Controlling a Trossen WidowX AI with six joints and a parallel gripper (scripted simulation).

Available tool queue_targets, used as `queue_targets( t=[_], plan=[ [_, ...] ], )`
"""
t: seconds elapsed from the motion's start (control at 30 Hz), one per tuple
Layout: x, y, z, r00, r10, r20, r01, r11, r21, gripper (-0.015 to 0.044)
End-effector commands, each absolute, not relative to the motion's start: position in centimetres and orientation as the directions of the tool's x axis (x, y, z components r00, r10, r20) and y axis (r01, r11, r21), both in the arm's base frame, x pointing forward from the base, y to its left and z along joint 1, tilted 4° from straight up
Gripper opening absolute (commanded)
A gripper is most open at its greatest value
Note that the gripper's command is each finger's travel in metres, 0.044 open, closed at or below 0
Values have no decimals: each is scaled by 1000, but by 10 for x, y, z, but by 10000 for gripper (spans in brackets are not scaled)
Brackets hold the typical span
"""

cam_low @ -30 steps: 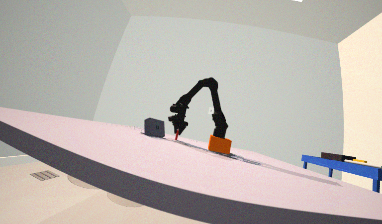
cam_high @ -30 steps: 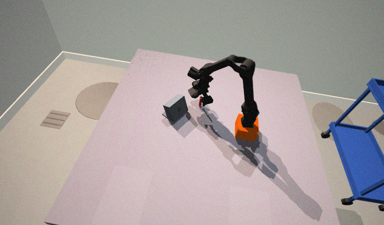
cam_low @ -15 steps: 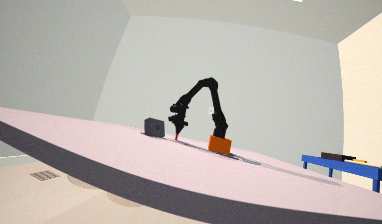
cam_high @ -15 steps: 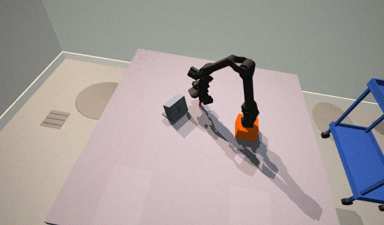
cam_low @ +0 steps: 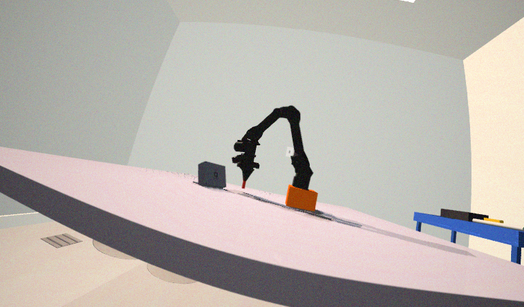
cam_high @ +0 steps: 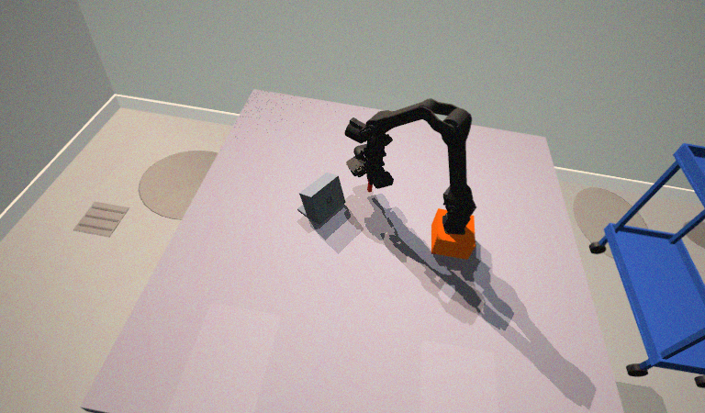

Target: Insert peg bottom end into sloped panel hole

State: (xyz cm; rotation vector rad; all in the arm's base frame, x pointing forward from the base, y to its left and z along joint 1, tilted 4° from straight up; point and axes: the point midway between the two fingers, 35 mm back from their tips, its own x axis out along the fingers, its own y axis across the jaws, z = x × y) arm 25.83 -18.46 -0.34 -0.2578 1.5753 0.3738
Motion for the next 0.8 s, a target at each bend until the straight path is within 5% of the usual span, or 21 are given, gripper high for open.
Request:
queue_targets(
  t=[0.0, 0.77],
  plan=[
    [263, -189, 24, -16, 49, -999, -392, 918, 52, 0],
    [266, -179, 49, -16, -18, -1000, -513, 859, -8, 0]
  ],
)
